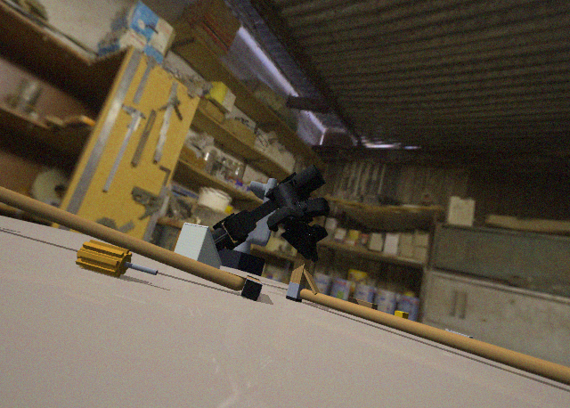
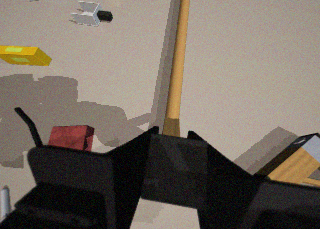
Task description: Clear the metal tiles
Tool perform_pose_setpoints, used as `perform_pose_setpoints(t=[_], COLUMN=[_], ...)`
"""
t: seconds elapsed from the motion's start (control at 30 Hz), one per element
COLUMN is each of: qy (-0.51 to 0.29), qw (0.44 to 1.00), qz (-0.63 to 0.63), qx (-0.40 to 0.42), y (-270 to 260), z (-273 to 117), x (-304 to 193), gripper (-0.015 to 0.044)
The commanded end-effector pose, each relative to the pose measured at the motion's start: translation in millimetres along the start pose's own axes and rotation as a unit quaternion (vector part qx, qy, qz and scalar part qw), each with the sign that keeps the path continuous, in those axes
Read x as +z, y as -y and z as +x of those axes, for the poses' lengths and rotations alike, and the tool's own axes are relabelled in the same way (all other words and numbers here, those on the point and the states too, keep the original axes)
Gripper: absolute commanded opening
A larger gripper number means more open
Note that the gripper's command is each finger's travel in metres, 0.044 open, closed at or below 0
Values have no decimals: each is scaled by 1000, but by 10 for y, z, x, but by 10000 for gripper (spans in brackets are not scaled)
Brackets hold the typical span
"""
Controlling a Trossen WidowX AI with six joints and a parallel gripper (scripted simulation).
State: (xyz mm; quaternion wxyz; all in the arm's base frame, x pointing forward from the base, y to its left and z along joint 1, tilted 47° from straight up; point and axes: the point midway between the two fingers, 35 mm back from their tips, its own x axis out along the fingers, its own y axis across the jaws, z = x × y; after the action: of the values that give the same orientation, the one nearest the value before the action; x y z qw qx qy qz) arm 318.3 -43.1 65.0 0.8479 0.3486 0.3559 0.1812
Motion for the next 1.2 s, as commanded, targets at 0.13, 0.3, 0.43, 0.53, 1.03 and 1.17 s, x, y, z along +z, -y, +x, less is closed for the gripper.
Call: perform_pose_setpoints(t=[0.13, 0.3, 0.43, 0.53, 1.03, 1.17], qy=[0, 0, -2, -5, -14, -15], qw=[1000, 1000, 1000, 1000, 1000, 1000], qz=[0, 0, 0, -1, -3, -3], qx=[0, 0, -3, -6, -15, -15], y=[-4, -4, 22, 51, 141, 149], z=[-2, -2, -49, -109, -451, -552], x=[2, 2, 31, 66, 220, 256], gripper=[263, 394, 440, 440, 440, 440])
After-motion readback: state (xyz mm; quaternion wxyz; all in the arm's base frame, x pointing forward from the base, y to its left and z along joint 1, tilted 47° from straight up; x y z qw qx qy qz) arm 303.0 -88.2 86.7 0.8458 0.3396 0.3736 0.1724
